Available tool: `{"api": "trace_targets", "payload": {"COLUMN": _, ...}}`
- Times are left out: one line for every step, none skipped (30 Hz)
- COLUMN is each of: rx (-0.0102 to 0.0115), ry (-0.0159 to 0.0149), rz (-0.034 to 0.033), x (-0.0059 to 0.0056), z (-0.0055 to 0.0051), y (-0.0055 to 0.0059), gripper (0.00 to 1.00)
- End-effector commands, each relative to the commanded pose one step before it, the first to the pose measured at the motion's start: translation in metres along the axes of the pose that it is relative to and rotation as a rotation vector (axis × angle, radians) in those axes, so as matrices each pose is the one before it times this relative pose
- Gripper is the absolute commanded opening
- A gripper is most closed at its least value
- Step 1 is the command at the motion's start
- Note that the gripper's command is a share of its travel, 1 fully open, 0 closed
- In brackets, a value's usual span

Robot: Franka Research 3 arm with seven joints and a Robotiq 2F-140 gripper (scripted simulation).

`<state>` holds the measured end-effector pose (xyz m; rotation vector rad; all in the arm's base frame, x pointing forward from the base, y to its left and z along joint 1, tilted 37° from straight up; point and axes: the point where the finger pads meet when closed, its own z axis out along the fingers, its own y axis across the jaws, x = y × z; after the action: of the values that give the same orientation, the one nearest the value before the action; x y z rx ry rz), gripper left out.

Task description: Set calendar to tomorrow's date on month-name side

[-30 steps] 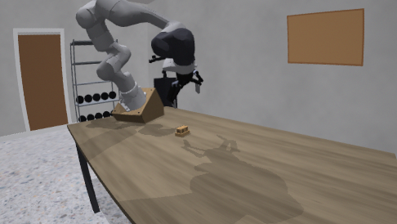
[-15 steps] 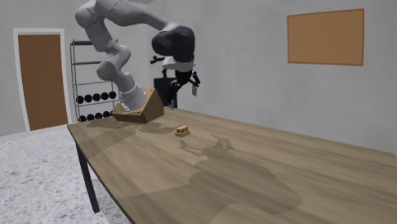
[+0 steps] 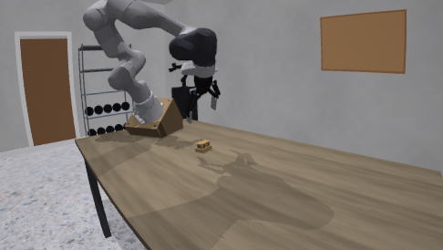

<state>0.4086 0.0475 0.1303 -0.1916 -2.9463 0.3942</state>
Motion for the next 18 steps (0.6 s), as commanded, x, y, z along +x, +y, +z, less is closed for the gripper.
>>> {"api": "trace_targets", "payload": {"rx": 0.12639, "ry": -0.11757, "rz": -0.02361, "x": -0.00361, "z": 0.00250, "y": -0.01144, "gripper": 1.00}}
{"api": "trace_targets", "payload": {"rx": 0.02375, "ry": -0.02448, "rz": -0.01417, "x": -0.00027, "z": 0.00041, "y": -0.00185, "gripper": 1.00}}
{"api": "trace_targets", "payload": {"rx": 0.01584, "ry": -0.01702, "rz": -0.00990, "x": -0.00023, "z": 0.00020, "y": -0.00114, "gripper": 1.00}}
{"api": "trace_targets", "payload": {"rx": 0.00000, "ry": 0.00000, "rz": 0.00000, "x": 0.00000, "z": 0.00000, "y": 0.00000, "gripper": 1.00}}
{"api": "trace_targets", "payload": {"rx": 0.00000, "ry": 0.00000, "rz": 0.00000, "x": 0.00000, "z": 0.00000, "y": 0.00000, "gripper": 1.00}}
{"api": "trace_targets", "payload": {"rx": 0.05725, "ry": -0.06662, "rz": -0.03917, "x": -0.00124, "z": 0.00001, "y": -0.00342, "gripper": 1.00}}
{"api": "trace_targets", "payload": {"rx": 0.02106, "ry": -0.02680, "rz": -0.01592, "x": -0.00060, "z": -0.00024, "y": -0.00096, "gripper": 1.00}}
{"api": "trace_targets", "payload": {"rx": 0.02049, "ry": -0.02742, "rz": -0.01640, "x": -0.00067, "z": -0.00039, "y": -0.00075, "gripper": 1.00}}
{"api": "trace_targets", "payload": {"rx": 0.00246, "ry": -0.00339, "rz": -0.00204, "x": -0.00009, "z": -0.00006, "y": -0.00008, "gripper": 1.00}}
{"api": "trace_targets", "payload": {"rx": 0.03237, "ry": -0.04667, "rz": -0.02825, "x": -0.00125, "z": -0.00102, "y": -0.00072, "gripper": 1.00}}
{"api": "trace_targets", "payload": {"rx": 0.01903, "ry": -0.02944, "rz": -0.01802, "x": -0.00085, "z": -0.00082, "y": -0.00015, "gripper": 1.00}}
{"api": "trace_targets", "payload": {"rx": 0.00343, "ry": -0.00548, "rz": -0.00337, "x": -0.00017, "z": -0.00017, "y": 0.00000, "gripper": 1.00}}
{"api": "trace_targets", "payload": {"rx": 0.01425, "ry": -0.02339, "rz": -0.01446, "x": -0.00071, "z": -0.00077, "y": 0.00008, "gripper": 1.00}}
{"api": "trace_targets", "payload": {"rx": 0.00774, "ry": -0.01315, "rz": -0.00818, "x": -0.00041, "z": -0.00046, "y": 0.00010, "gripper": 1.00}}
{"api": "trace_targets", "payload": {"rx": 0.00304, "ry": -0.00526, "rz": -0.00328, "x": -0.00017, "z": -0.00019, "y": 0.00005, "gripper": 1.00}}
{"api": "trace_targets", "payload": {"rx": 0.00046, "ry": -0.00081, "rz": -0.00050, "x": -0.00003, "z": -0.00003, "y": 0.00001, "gripper": 1.00}}
{"api": "trace_targets", "payload": {"rx": 0.00000, "ry": 0.00000, "rz": 0.00000, "x": 0.00000, "z": 0.00000, "y": 0.00000, "gripper": 1.00}}
{"api": "trace_targets", "payload": {"rx": 0.00000, "ry": 0.00000, "rz": 0.00000, "x": 0.00000, "z": 0.00000, "y": 0.00000, "gripper": 1.00}}
